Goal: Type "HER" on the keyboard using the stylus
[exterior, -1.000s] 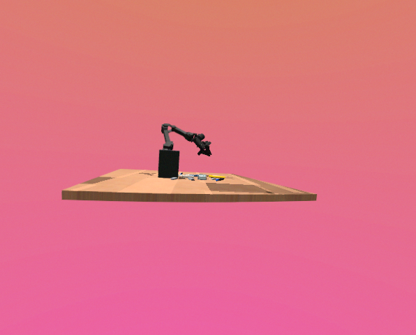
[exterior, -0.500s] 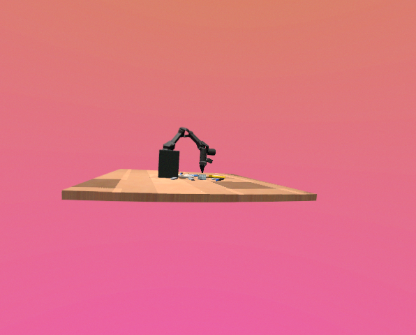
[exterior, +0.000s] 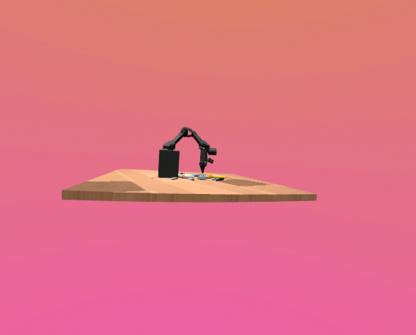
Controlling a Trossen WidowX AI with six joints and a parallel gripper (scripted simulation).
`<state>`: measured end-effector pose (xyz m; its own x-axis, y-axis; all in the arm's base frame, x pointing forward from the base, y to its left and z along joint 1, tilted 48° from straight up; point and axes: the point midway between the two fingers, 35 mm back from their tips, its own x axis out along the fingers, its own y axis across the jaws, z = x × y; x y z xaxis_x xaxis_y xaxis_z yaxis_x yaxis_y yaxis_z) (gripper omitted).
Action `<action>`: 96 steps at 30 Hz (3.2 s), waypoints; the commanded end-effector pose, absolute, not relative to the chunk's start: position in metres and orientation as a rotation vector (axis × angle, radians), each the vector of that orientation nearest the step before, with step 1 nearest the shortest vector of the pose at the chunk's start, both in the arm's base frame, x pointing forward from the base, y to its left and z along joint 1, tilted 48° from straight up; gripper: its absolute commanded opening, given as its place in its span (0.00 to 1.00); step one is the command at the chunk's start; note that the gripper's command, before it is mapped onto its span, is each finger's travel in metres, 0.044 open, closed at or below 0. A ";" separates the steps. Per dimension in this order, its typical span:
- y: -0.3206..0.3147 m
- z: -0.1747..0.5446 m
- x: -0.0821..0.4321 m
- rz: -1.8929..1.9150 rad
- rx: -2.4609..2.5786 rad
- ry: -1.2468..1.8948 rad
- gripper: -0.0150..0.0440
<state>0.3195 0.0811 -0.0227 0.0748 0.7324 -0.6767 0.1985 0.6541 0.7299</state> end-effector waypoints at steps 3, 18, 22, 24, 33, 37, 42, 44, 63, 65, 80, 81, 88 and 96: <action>0.073 -0.034 0.314 0.481 0.820 1.478 0.25; 0.031 -0.080 0.302 0.478 0.817 1.479 0.25; 0.031 -0.080 0.302 0.478 0.817 1.479 0.25; 0.031 -0.080 0.302 0.478 0.817 1.479 0.25; 0.054 -0.058 0.277 0.479 0.819 1.480 0.25; 0.054 -0.058 0.277 0.479 0.819 1.480 0.25; 0.059 -0.052 0.280 0.478 0.818 1.480 0.25; 0.077 -0.032 0.287 0.476 0.817 1.480 0.25; 0.060 0.035 0.289 0.479 0.818 1.479 0.25; 0.058 0.037 0.288 0.479 0.819 1.479 0.25; 0.061 0.033 0.290 0.479 0.822 1.473 0.30; 0.061 0.033 0.290 0.479 0.822 1.473 0.25; 0.061 0.033 0.290 0.479 0.822 1.473 0.25; 0.089 0.043 0.287 0.635 0.579 1.552 0.51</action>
